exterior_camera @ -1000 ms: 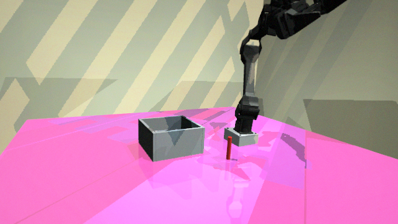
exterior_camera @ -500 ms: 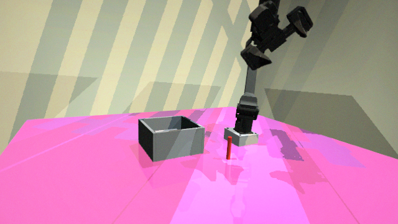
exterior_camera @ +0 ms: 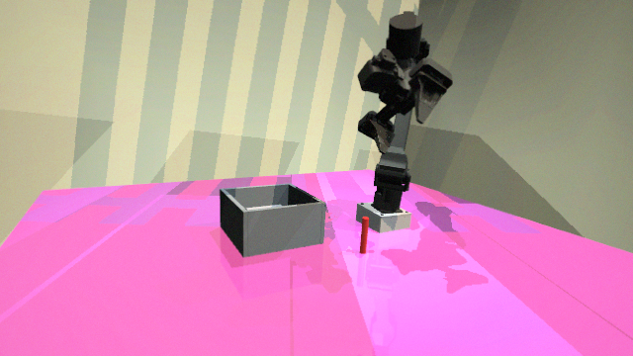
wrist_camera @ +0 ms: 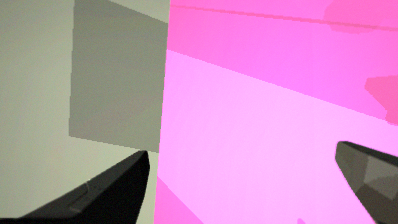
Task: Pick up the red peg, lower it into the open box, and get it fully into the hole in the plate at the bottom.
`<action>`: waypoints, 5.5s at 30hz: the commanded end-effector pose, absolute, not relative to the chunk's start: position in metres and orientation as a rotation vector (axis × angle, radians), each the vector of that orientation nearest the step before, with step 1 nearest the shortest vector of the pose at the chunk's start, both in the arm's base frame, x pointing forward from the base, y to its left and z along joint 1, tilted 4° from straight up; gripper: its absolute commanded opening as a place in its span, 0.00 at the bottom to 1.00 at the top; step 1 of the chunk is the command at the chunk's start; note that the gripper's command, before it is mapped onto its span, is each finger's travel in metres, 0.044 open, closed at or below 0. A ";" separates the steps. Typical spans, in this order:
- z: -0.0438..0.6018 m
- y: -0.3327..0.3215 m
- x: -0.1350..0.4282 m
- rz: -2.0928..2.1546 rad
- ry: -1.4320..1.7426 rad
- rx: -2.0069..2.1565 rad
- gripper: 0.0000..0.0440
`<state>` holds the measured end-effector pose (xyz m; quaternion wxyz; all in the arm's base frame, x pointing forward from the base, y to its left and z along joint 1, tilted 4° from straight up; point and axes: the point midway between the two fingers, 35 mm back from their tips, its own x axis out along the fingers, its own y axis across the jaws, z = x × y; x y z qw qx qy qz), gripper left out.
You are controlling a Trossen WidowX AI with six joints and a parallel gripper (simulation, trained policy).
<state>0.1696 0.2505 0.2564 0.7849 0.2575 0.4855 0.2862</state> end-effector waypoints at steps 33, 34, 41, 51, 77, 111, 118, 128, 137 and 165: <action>0.082 0.151 0.143 -0.449 1.495 0.513 1.00; 0.078 0.151 0.143 -0.459 1.495 0.511 1.00; 0.048 0.151 0.145 -0.496 1.481 0.507 1.00; 0.012 0.150 0.149 -0.507 1.468 0.484 0.81; 0.042 0.146 0.179 -0.581 1.387 0.443 0.00; 0.112 0.054 0.285 -0.797 1.125 0.606 0.00; 0.102 0.030 0.304 -0.802 1.136 0.596 0.00; 0.079 0.007 0.321 -0.755 1.197 0.566 0.00; 0.052 0.001 0.325 -0.696 1.281 0.534 0.20; 0.095 0.016 0.411 -0.509 1.325 0.657 1.00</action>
